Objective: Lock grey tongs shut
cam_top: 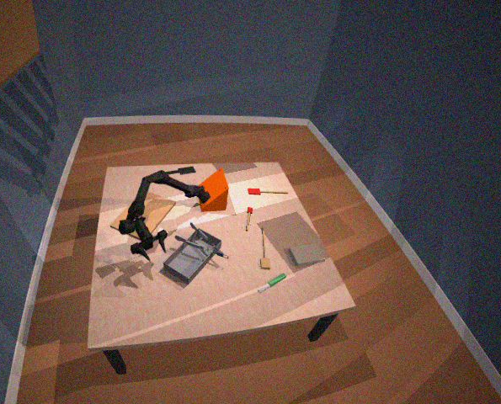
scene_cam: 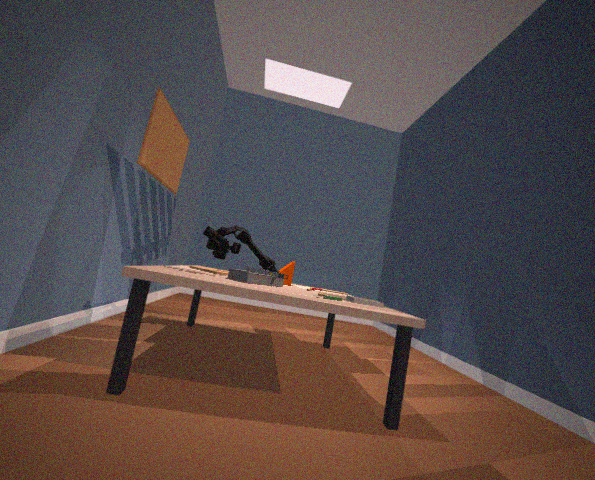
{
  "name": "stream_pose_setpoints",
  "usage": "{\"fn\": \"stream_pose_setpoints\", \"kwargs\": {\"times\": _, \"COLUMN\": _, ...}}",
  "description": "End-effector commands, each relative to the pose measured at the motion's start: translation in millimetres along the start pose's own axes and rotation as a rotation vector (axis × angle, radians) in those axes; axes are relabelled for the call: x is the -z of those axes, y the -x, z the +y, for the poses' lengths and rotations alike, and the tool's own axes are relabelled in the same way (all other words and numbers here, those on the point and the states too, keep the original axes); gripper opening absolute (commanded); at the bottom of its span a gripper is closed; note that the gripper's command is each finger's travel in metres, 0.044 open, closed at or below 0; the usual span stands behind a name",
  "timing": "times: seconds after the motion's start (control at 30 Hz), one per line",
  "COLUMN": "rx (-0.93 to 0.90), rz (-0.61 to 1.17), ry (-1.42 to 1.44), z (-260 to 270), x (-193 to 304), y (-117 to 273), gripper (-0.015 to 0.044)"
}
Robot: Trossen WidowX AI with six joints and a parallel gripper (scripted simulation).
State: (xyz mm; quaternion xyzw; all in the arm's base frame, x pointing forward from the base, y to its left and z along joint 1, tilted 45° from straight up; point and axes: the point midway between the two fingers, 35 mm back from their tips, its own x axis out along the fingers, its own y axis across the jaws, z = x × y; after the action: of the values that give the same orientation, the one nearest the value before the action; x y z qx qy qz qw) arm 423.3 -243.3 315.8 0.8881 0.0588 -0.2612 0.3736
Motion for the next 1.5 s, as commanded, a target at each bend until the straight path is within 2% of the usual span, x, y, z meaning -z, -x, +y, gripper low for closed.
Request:
{"fn": "stream_pose_setpoints", "kwargs": {"times": 0.0, "rx": 0.0, "rz": 0.0, "ry": 0.0, "z": 0.0, "x": 0.0, "y": 0.0, "gripper": 0.0426}}
{"fn": "stream_pose_setpoints", "kwargs": {"times": 0.13, "rx": 0.048, "rz": -0.047, "ry": 0.109, "z": -15.4, "x": -0.6, "y": -13.0, "gripper": 0.044}}
{"fn": "stream_pose_setpoints", "kwargs": {"times": 0.23, "rx": 0.153, "rz": -0.13, "ry": 0.331, "z": -45.9, "x": -2.8, "y": -33.9, "gripper": 0.044}}
{"fn": "stream_pose_setpoints", "kwargs": {"times": 0.4, "rx": 0.456, "rz": -0.227, "ry": 0.875, "z": -119.9, "x": -3.1, "y": -65.6, "gripper": 0.044}}
{"fn": "stream_pose_setpoints", "kwargs": {"times": 0.53, "rx": 0.764, "rz": -0.25, "ry": 1.364, "z": -173.0, "x": -7.9, "y": -72.4, "gripper": 0.044}}
{"fn": "stream_pose_setpoints", "kwargs": {"times": 0.73, "rx": 1.273, "rz": -0.107, "ry": 2.061, "z": -235.9, "x": -5.7, "y": -65.6, "gripper": 0.044}}
{"fn": "stream_pose_setpoints", "kwargs": {"times": 0.9, "rx": 1.792, "rz": 0.178, "ry": 2.61, "z": -269.1, "x": 3.4, "y": -51.1, "gripper": 0.044}}
{"fn": "stream_pose_setpoints", "kwargs": {"times": 0.97, "rx": 1.942, "rz": 0.281, "ry": 2.732, "z": -275.3, "x": 7.9, "y": -47.5, "gripper": 0.044}}
{"fn": "stream_pose_setpoints", "kwargs": {"times": 1.47, "rx": 1.964, "rz": 0.289, "ry": 2.748, "z": -277.5, "x": 7.7, "y": -45.1, "gripper": 0.044}}
